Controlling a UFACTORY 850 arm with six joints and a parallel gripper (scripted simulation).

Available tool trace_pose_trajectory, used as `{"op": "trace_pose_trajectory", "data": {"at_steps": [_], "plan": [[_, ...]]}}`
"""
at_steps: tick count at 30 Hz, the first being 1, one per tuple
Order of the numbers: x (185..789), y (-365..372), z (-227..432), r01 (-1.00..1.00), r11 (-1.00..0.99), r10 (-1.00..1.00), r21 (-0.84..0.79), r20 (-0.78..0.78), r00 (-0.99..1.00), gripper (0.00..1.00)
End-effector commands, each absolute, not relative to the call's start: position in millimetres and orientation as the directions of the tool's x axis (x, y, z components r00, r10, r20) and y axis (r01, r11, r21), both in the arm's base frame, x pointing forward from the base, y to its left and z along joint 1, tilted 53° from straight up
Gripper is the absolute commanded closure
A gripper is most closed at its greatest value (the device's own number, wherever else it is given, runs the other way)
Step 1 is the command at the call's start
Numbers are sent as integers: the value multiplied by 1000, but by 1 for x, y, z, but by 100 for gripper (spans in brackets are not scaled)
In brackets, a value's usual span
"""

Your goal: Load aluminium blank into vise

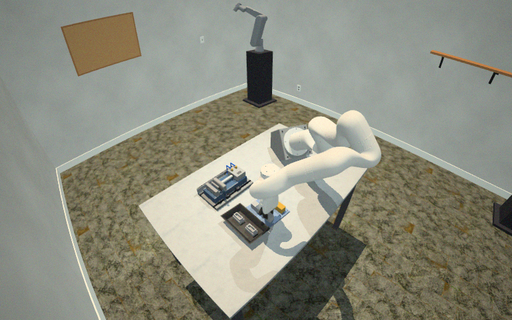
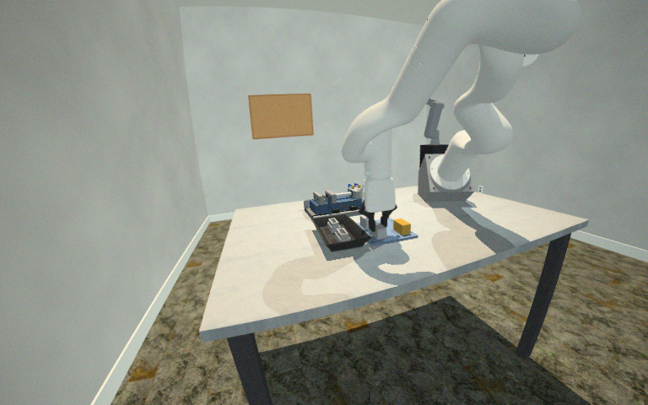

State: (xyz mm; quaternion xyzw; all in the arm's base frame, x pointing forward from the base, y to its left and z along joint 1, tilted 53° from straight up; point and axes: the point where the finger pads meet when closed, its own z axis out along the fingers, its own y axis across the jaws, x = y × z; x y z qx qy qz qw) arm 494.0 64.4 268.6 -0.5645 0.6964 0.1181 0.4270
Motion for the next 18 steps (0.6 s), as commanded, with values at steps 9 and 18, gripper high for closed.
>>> {"op": "trace_pose_trajectory", "data": {"at_steps": [9, 18], "plan": [[494, 64, 269, -887, 335, -686, -319, -728, 2, 100], [493, 62, 271, -887, 335, -686, -319, -728, 2, 100]]}}
